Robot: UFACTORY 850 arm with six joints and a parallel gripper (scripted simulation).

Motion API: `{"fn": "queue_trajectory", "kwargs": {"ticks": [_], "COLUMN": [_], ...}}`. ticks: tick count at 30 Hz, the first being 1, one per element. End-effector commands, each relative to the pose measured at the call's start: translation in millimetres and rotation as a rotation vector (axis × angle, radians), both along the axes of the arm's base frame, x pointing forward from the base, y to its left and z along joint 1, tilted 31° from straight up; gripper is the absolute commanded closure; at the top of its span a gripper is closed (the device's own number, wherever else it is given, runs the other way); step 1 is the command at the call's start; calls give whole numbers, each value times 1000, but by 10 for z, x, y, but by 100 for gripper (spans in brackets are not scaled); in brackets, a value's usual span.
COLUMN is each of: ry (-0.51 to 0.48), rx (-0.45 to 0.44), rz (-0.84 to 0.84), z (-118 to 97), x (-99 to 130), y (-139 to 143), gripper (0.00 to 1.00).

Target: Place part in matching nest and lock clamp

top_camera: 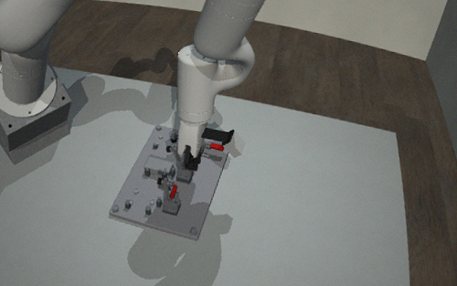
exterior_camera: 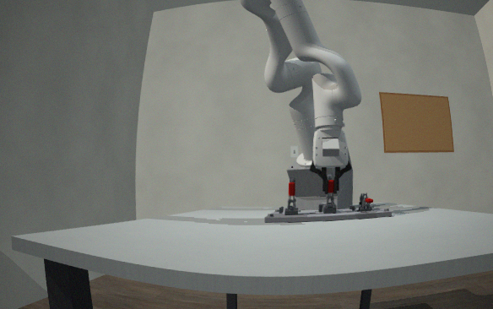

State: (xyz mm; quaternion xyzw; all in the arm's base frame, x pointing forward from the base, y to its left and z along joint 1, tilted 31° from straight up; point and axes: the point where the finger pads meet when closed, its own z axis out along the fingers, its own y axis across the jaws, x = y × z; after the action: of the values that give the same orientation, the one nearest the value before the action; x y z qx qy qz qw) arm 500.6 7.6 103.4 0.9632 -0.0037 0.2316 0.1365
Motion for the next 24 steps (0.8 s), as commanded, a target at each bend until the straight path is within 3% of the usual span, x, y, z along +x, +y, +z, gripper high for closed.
{"fn": "queue_trajectory", "kwargs": {"ticks": [1, 24], "ry": [-1, -1], "rx": [0, 0], "rz": [0, 0], "z": [14, -3], "x": [44, 286], "y": [2, -20], "gripper": [100, 100]}}
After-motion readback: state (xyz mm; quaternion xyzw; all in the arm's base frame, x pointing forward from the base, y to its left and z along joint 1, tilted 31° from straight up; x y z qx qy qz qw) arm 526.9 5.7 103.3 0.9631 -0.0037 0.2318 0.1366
